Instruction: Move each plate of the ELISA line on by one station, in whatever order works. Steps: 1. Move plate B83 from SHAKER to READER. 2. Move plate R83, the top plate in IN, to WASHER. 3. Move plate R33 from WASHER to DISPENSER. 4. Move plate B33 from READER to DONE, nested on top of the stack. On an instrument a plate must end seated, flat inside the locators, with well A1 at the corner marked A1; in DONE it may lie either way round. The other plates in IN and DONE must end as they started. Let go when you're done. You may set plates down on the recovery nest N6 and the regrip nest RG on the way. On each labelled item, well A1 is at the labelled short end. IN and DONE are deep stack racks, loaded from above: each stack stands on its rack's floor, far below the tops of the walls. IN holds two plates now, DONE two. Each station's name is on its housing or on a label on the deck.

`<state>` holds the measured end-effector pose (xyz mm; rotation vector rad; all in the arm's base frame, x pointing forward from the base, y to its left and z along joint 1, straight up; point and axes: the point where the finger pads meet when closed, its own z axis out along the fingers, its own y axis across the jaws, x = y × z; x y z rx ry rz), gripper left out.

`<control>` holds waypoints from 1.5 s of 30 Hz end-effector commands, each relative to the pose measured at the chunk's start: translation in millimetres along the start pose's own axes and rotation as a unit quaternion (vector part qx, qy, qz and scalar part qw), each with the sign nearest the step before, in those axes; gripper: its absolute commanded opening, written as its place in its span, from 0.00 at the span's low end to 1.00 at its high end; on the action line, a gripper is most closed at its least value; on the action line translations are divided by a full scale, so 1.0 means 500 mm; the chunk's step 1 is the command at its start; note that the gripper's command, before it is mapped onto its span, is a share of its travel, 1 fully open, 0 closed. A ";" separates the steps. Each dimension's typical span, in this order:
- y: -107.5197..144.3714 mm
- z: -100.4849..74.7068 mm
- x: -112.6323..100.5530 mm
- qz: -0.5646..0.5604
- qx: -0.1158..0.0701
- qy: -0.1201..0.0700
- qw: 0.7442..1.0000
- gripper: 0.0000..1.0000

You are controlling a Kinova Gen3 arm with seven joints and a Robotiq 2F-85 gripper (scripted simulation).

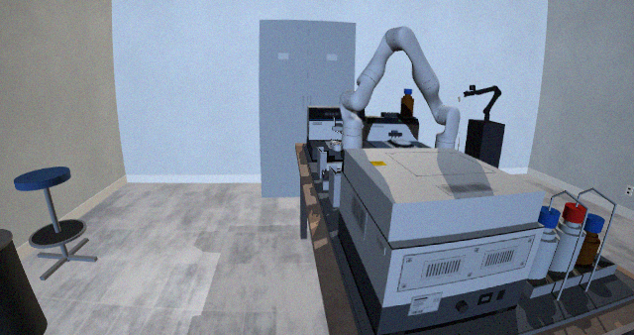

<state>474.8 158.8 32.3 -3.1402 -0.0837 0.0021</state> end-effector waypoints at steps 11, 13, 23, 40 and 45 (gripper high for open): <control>0.000 0.027 0.001 0.000 0.000 0.001 1.000 1.00; 0.000 0.029 0.001 0.000 0.000 0.001 1.000 1.00; 0.000 0.029 0.001 0.000 0.000 0.001 1.000 1.00; 0.000 0.038 0.001 0.000 0.000 0.001 1.000 1.00; 0.000 0.040 0.001 0.000 0.000 0.001 1.000 1.00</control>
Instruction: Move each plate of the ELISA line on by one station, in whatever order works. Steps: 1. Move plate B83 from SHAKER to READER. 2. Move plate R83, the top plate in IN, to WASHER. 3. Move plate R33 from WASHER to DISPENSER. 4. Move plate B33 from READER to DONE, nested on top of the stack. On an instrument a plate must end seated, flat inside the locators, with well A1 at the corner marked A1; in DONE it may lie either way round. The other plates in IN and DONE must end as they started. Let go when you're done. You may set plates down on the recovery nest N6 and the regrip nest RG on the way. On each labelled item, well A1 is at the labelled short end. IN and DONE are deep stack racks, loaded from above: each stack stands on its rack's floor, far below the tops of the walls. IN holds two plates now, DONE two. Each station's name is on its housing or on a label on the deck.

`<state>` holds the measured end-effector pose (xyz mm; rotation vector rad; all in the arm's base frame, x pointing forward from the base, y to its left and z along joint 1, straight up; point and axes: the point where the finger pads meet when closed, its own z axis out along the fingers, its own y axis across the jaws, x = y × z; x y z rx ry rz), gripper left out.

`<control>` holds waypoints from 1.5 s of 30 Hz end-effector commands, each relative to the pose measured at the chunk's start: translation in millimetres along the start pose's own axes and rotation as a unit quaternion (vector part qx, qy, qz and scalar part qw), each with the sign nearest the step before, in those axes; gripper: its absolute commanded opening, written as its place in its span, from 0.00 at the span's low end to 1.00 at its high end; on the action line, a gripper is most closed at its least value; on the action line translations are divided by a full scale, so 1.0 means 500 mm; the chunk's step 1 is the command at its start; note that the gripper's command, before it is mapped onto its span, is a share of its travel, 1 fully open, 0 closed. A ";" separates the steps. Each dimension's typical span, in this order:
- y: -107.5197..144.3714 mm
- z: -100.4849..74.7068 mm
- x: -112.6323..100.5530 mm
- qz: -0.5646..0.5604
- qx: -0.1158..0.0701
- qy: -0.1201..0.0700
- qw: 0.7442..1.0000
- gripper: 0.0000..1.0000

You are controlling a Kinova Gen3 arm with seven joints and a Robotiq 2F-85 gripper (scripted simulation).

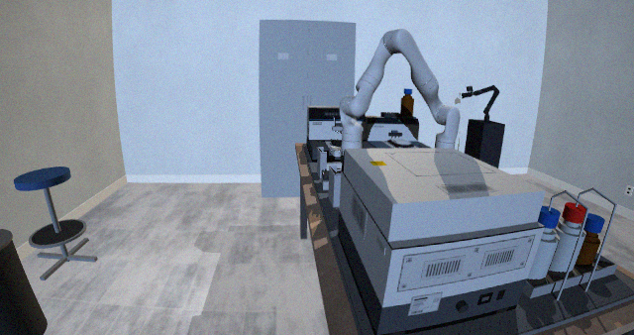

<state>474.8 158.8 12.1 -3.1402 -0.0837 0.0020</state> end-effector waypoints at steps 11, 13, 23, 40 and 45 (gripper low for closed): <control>0.000 0.007 0.001 0.000 0.000 0.001 1.000 1.00; 0.000 0.008 0.001 0.000 0.000 0.001 1.000 1.00; 0.000 0.013 0.001 0.000 0.000 0.001 1.000 1.00; 0.000 0.013 0.001 0.000 0.000 0.001 1.000 0.94; 0.000 0.013 0.001 0.000 0.000 0.001 1.000 0.94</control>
